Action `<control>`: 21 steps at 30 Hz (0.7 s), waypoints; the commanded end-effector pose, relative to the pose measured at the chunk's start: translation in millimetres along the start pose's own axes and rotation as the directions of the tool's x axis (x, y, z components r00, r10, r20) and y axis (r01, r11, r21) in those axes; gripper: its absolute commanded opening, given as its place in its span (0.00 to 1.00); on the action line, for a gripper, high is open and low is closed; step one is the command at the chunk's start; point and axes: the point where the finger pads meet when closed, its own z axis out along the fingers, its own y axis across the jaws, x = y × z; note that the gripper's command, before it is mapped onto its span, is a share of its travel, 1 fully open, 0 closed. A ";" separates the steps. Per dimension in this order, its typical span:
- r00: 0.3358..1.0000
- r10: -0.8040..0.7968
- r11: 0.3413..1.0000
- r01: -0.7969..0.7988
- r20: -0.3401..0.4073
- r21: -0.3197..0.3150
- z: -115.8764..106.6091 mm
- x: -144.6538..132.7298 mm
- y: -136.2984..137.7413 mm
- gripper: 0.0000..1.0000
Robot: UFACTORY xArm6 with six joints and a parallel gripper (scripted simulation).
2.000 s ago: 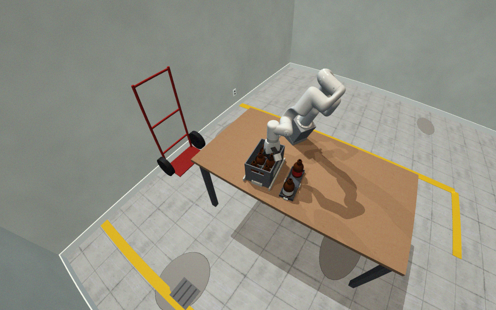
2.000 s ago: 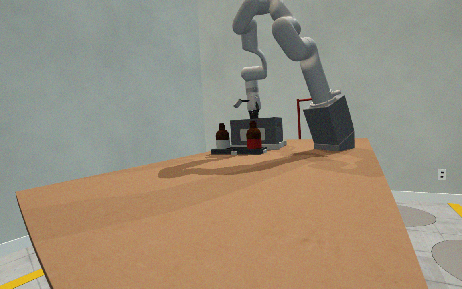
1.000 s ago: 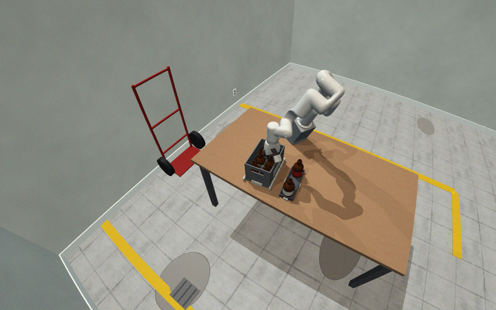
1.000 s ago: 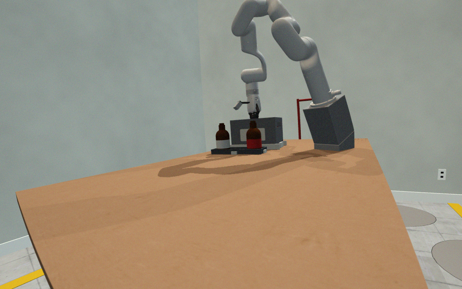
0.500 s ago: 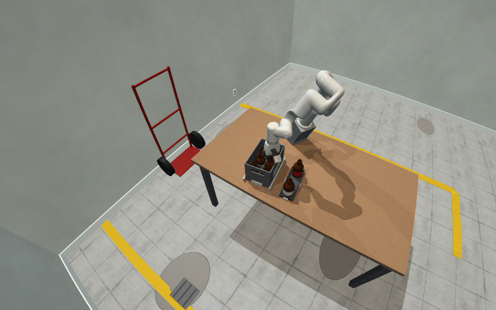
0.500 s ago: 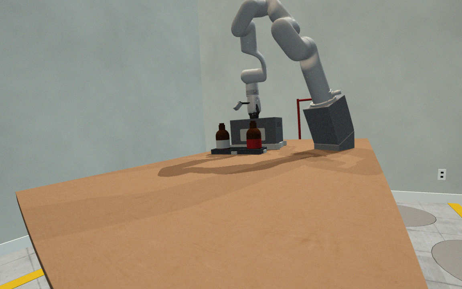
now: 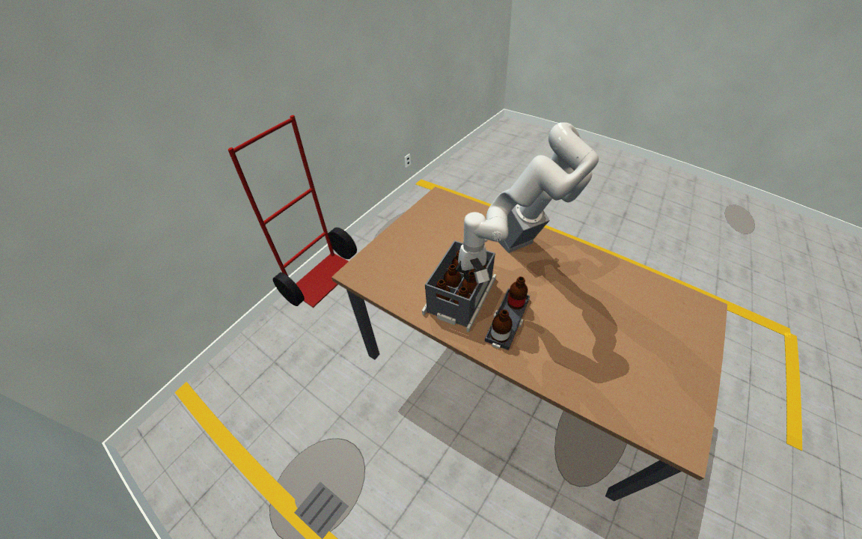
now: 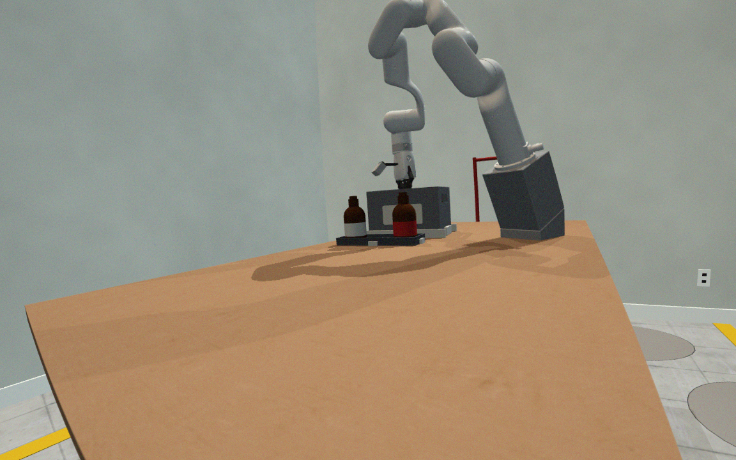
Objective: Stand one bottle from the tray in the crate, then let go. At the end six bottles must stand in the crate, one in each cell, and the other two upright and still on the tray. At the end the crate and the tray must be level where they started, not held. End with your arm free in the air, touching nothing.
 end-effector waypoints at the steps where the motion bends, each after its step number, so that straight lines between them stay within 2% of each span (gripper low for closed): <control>1: 1.000 -0.001 1.000 0.001 -0.001 -0.003 -1.0 0.6 1.2 0.00; 2: 1.000 -0.001 1.000 0.001 -0.001 -0.003 -1.0 0.6 1.2 0.65; 21: 1.000 -0.001 1.000 0.001 -0.001 -0.003 -1.0 0.6 1.2 0.65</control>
